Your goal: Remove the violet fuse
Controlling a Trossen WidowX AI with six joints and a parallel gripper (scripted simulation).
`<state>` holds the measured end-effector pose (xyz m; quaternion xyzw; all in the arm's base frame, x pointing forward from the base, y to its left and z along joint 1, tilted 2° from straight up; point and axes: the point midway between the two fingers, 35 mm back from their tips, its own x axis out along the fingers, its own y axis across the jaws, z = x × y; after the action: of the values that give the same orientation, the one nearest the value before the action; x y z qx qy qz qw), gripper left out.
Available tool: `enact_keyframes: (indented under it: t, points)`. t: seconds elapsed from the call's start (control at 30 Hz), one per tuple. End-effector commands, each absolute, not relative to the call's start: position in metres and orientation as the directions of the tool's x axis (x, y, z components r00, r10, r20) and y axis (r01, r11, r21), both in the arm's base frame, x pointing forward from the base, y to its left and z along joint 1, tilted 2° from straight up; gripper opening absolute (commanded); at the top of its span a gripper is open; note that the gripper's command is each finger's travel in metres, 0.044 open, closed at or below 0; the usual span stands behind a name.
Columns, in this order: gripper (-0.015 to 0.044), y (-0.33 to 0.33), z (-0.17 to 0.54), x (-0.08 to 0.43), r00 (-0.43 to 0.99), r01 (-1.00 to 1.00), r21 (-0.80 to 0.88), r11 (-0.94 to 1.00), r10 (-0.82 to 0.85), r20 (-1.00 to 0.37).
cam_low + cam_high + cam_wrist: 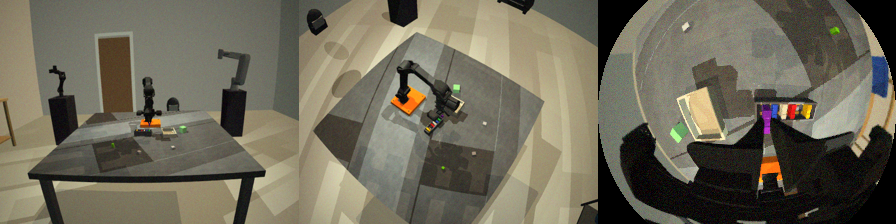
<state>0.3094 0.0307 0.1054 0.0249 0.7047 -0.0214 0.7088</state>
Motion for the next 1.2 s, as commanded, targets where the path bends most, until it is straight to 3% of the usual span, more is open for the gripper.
enact_keyframes:
  t: [0.0,0.7,1.17]
  points:
    - [0.0,0.057,0.103,0.31,-0.005,0.069,0.01,0.998,0.01,-1.0]
    - [0.0,0.175,0.104,0.287,-0.009,0.069,0.021,0.997,0.021,-1.0]
    - [0.0,0.18,0.092,0.286,-0.009,0.069,0.021,0.997,0.022,-1.0]
